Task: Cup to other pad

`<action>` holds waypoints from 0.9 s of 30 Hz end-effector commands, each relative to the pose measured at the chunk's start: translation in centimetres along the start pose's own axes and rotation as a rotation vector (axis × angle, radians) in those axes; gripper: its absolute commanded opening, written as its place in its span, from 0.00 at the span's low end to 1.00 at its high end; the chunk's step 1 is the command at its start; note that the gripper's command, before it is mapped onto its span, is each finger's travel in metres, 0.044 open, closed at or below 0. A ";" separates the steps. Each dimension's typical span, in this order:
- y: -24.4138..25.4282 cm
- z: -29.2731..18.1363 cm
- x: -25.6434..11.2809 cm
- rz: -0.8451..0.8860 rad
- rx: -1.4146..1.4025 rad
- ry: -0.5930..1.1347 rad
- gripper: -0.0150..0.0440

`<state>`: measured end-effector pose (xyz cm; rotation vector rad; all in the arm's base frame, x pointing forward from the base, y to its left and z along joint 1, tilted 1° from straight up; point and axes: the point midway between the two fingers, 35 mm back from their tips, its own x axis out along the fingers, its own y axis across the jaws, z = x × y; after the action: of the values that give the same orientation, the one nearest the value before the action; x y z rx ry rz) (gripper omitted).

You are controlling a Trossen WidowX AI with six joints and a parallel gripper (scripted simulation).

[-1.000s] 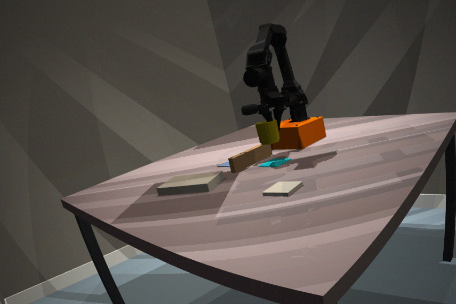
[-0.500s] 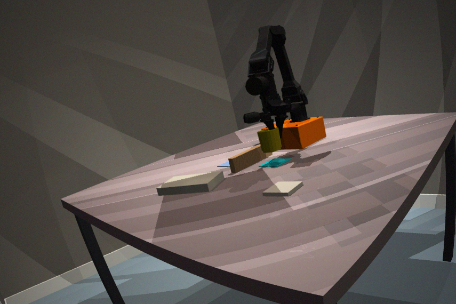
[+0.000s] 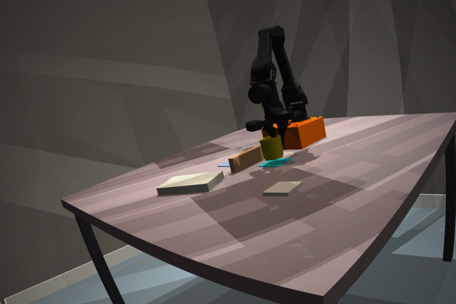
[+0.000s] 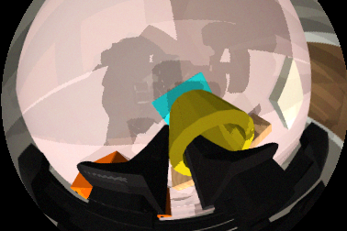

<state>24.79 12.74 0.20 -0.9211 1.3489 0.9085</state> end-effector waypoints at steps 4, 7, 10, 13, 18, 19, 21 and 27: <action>0.3 -0.2 1.0 0.010 0.006 0.008 0.25; 0.1 -0.1 0.7 0.003 0.000 0.003 0.25; 0.1 -0.1 0.7 0.003 0.000 0.003 0.25; 0.1 -0.1 0.7 0.003 0.000 0.003 0.25; 0.1 -0.1 0.7 0.003 0.000 0.003 0.25; 0.1 -0.1 0.7 0.003 0.000 0.003 0.30; 0.1 -0.1 0.7 0.003 0.000 0.003 0.39; 0.1 -0.1 0.7 0.003 0.000 0.003 0.50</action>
<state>24.64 12.69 -0.50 -0.9212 1.3539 0.9097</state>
